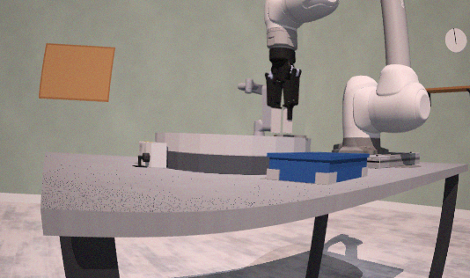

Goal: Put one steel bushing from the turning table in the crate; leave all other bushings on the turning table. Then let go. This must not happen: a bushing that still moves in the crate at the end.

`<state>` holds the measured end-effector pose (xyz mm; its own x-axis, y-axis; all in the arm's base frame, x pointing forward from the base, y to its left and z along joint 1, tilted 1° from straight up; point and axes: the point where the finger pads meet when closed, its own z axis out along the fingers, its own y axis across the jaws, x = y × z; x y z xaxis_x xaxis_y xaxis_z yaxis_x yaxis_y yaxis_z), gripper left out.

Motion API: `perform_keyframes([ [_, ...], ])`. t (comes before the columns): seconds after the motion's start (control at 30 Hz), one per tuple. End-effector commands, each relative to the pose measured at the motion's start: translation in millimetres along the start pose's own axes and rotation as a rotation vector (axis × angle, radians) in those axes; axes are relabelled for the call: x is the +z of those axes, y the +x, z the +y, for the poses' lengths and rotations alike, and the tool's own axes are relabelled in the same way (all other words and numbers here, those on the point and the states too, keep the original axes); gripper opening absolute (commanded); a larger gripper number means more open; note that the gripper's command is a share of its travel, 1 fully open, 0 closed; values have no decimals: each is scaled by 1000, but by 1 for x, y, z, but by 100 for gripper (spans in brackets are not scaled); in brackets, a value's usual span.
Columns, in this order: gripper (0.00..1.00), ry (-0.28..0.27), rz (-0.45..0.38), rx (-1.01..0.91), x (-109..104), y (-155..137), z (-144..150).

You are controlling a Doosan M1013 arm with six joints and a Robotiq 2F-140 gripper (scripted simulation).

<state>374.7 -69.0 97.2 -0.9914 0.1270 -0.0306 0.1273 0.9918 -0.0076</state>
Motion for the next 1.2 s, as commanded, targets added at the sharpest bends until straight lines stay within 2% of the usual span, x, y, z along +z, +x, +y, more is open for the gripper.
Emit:
perform_keyframes([
  [0.0, 28, 0, 0, 0, 0, 0, 0],
  [0.67, 28, 0, 0, 0, 1, 0, 0],
  [1.17, 28, 0, 0, 0, 20, 0, 0],
])
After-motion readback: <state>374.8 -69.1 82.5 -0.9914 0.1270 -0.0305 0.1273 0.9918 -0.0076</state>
